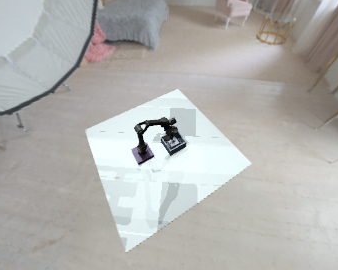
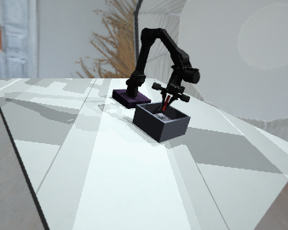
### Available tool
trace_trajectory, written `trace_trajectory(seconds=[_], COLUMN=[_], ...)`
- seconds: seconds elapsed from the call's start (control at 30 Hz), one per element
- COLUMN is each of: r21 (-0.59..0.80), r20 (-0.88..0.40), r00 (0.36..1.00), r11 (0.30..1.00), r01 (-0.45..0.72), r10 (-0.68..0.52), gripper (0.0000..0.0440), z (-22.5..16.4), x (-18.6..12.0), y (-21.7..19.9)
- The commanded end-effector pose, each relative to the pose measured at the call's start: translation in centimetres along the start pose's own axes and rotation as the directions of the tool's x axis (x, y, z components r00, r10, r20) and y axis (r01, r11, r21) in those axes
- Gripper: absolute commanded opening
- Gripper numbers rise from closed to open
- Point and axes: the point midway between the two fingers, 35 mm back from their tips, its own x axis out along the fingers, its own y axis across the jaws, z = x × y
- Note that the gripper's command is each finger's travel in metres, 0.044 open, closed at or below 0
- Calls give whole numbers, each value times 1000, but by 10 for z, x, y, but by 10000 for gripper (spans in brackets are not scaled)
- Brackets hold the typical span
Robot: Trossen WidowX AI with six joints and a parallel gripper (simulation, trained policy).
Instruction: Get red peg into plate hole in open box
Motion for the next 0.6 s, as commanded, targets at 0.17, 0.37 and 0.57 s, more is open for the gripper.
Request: trace_trajectory(seconds=[0.17, 0.37, 0.57], r21=[-82, -146, -173], r20=[-54, -104, -146], r00=[998, 994, 988], r11=[996, 987, 982], r01=[-39, -60, -75], r10=[35, 45, 50], gripper=[0, 27, 166], z=[7, 1, -1], x=[28, 43, 55], y=[4, 5, 6])
